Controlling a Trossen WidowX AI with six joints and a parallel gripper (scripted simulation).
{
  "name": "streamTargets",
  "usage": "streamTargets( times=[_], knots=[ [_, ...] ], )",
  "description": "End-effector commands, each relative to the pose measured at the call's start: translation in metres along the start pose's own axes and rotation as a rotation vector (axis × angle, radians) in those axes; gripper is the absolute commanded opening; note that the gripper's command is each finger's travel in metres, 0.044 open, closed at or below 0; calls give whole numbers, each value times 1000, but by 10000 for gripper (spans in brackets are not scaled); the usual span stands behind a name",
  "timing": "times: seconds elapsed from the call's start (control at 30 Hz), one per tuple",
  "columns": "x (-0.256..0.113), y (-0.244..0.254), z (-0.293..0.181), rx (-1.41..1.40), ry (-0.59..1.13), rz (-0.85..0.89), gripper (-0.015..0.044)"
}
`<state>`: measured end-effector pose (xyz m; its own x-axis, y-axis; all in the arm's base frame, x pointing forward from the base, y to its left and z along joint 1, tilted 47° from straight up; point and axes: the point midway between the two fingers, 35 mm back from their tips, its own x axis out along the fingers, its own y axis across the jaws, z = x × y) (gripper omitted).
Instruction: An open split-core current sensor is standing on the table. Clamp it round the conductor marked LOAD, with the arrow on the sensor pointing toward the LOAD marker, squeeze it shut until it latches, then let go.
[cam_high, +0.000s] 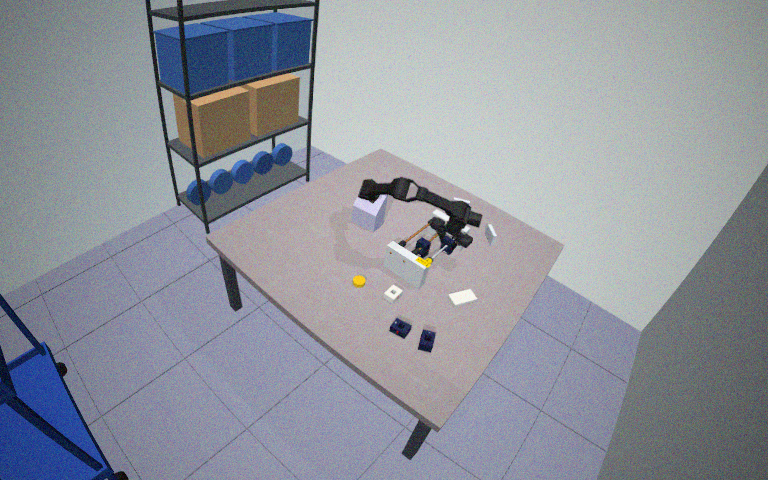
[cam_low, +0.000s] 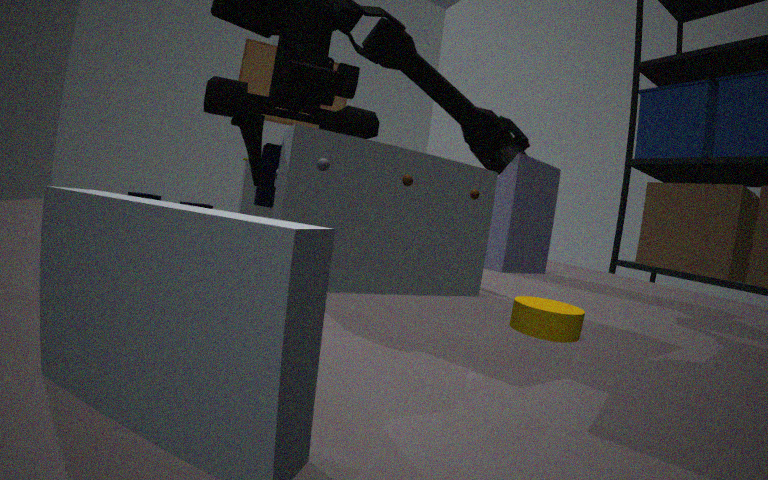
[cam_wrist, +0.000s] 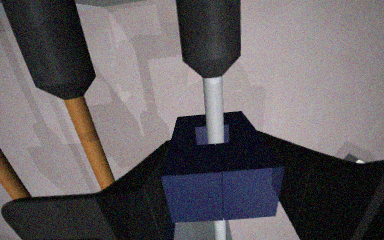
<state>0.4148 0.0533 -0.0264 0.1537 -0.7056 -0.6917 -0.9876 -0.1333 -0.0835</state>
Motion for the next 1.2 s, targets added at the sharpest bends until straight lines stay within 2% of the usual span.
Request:
streamTargets(
  times=[0.0, 0.67, 0.9, 1.17],
  knots=[
    [0, 0, 0, 0, 0, 0, 265],
    [0, 0, 0, 0, 0, 0, 265],
    [0, 0, 0, 0, 0, 0, 440],
    [0, 0, 0, 0, 0, 0, 440]
  ],
)
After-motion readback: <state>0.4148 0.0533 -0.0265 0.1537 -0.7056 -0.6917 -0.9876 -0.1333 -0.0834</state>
